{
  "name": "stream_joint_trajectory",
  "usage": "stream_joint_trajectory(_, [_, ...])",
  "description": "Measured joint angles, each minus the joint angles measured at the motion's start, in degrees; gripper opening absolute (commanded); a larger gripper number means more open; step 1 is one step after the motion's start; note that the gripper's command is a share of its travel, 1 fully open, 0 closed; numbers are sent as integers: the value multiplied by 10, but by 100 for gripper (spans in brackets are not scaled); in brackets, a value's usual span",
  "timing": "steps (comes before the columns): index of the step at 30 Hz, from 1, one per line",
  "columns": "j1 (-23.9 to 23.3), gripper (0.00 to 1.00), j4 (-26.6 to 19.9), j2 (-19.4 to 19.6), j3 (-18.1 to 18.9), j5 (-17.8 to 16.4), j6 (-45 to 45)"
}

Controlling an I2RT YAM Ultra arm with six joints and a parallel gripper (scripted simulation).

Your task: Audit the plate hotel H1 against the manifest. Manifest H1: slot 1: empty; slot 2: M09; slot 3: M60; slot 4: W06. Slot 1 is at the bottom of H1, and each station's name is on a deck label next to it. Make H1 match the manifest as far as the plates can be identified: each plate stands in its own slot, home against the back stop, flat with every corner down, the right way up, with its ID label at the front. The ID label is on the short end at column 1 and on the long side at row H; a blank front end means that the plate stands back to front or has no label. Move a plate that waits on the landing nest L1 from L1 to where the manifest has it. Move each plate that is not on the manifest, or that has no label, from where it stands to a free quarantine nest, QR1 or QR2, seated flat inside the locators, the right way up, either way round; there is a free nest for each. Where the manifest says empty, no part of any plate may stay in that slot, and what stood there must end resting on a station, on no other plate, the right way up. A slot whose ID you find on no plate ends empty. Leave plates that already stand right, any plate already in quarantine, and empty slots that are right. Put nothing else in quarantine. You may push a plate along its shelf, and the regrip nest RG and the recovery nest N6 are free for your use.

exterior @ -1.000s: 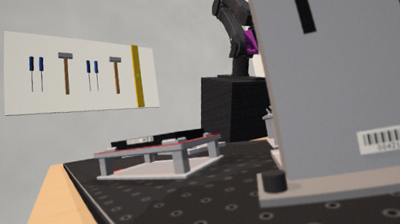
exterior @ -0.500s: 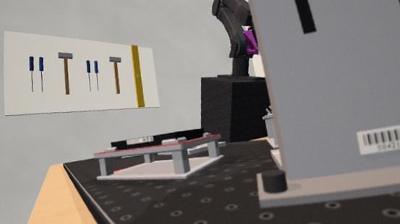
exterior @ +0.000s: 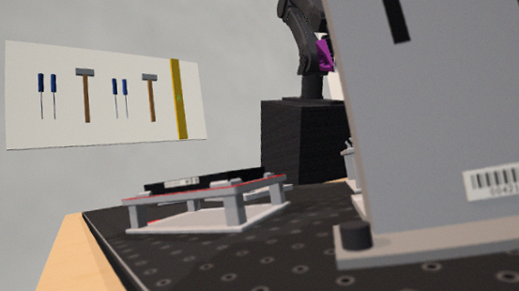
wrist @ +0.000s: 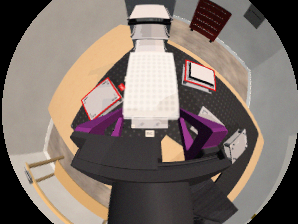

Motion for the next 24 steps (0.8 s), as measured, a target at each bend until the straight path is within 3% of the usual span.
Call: stream_joint_trajectory(24, [-43,86,33,63,36,-38,-21])
